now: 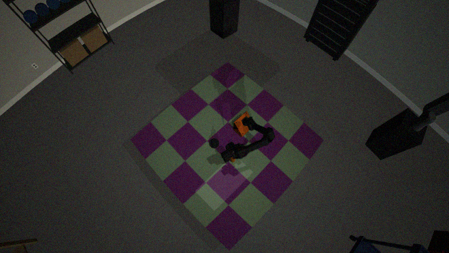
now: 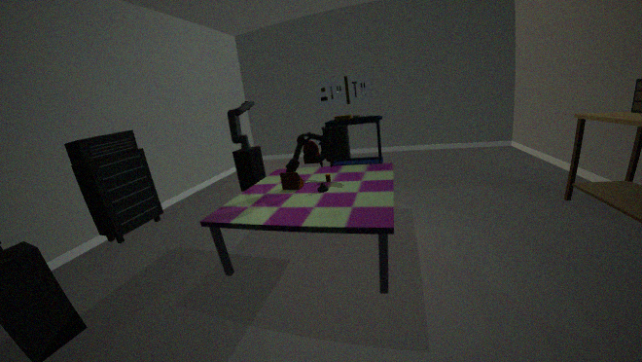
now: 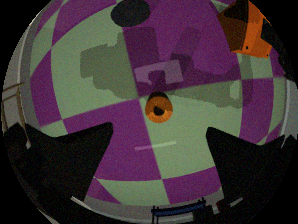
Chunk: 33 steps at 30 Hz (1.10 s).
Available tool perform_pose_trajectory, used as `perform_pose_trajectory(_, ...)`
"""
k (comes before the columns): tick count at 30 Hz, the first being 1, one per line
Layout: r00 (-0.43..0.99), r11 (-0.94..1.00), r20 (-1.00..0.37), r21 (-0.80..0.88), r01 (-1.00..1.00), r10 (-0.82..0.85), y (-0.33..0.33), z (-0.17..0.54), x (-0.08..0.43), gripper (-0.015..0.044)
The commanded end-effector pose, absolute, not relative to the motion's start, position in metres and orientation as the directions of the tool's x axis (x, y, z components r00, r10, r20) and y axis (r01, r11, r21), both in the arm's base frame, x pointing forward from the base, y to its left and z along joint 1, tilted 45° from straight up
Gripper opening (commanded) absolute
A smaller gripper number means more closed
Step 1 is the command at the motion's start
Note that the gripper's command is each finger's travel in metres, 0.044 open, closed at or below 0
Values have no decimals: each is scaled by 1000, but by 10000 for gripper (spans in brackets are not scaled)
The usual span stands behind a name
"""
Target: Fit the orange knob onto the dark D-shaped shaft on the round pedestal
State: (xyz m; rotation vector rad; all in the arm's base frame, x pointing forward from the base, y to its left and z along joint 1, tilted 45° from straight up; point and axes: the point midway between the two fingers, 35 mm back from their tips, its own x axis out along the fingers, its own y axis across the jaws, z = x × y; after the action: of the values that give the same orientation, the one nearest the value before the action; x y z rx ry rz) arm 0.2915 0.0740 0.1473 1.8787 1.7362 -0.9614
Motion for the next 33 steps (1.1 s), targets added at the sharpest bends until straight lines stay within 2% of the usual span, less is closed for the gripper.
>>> perform_pose_trajectory(1, -1, -144, -707, -145, 979, 707, 73, 149, 292, 440)
perform_pose_trajectory(4, -1, -100, -707, -101, 990, 707, 73, 149, 292, 440)
perform_pose_trajectory(7, -1, 94, -707, 93, 991, 707, 73, 149, 292, 440)
perform_pose_trajectory(10, -1, 292, -707, 291, 911, 707, 74, 148, 292, 440)
perform_pose_trajectory(14, 0, 515, -707, 515, 685, 707, 74, 148, 292, 440)
perform_pose_trajectory(18, 0, 661, -707, 661, 356, 707, 74, 148, 292, 440)
perform_pose_trajectory(20, 0, 697, -707, 697, 168, 707, 74, 148, 292, 440)
perform_pose_trajectory(24, 0, 706, -707, 706, -47, 707, 74, 148, 292, 440)
perform_pose_trajectory(33, 0, 705, -707, 705, -71, 707, 74, 148, 292, 440)
